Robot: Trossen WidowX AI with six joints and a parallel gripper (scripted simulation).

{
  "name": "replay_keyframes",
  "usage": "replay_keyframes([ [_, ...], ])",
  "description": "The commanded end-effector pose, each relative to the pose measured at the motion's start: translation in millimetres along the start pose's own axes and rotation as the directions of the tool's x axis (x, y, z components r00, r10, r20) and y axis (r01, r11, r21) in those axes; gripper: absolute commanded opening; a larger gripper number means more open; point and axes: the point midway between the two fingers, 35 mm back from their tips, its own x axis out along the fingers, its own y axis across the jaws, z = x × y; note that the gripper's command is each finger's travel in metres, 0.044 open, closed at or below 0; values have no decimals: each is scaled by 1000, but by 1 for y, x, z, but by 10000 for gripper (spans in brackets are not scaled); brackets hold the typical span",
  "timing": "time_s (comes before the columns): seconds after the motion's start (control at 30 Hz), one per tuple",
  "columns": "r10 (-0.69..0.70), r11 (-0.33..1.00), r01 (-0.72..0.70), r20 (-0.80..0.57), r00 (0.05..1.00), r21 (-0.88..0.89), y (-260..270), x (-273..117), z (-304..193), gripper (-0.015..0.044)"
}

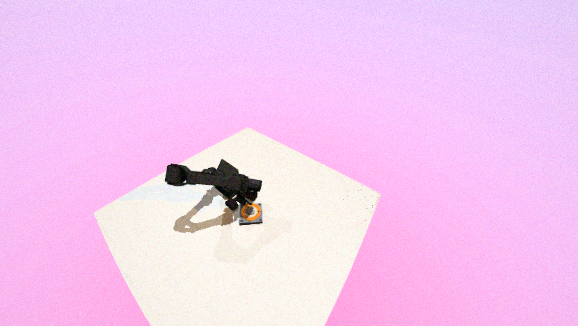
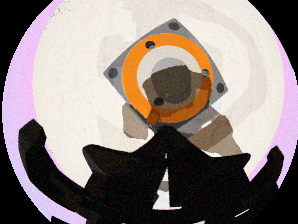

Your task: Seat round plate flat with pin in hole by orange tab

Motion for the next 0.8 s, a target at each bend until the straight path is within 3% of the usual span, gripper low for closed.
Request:
replay_keyframes([
  [0.0,-7,1000,7,-1,1000,-7,-1,9,-1,0],
  [0.77,-6,1000,6,0,1000,-7,19,10,1,0],
])
